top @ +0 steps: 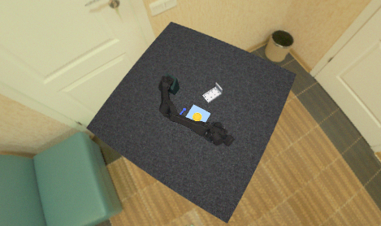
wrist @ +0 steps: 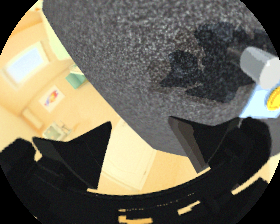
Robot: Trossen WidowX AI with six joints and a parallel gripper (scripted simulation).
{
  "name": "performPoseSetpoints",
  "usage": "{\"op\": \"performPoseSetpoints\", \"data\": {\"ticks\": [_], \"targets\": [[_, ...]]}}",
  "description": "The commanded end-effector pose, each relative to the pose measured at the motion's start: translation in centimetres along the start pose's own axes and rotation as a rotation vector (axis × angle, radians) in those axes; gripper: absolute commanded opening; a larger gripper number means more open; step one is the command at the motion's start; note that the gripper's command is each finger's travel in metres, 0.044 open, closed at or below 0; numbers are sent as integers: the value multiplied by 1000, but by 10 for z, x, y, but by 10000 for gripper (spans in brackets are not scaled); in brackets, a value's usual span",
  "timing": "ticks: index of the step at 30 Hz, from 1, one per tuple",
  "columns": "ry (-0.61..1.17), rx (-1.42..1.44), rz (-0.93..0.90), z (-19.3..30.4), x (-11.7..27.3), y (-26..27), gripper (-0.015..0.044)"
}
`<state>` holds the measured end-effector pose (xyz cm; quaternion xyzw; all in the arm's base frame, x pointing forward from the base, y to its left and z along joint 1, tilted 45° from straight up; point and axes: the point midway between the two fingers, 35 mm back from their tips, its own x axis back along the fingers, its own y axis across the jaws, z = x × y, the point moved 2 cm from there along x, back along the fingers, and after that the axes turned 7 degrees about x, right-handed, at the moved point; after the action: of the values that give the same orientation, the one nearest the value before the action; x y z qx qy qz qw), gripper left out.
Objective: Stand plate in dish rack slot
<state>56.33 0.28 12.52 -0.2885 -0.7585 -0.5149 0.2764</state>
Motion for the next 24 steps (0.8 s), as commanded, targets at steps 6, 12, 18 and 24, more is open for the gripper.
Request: {"op": "performPoseSetpoints", "data": {"ticks": [6,12,18,24], "targets": [[-15,120,60,5,5,-16,400],[-27,284,141,11,12,-37,400],[-30,452,224,16,21,-59,400],[-24,624,306,20,31,-80,400]]}}
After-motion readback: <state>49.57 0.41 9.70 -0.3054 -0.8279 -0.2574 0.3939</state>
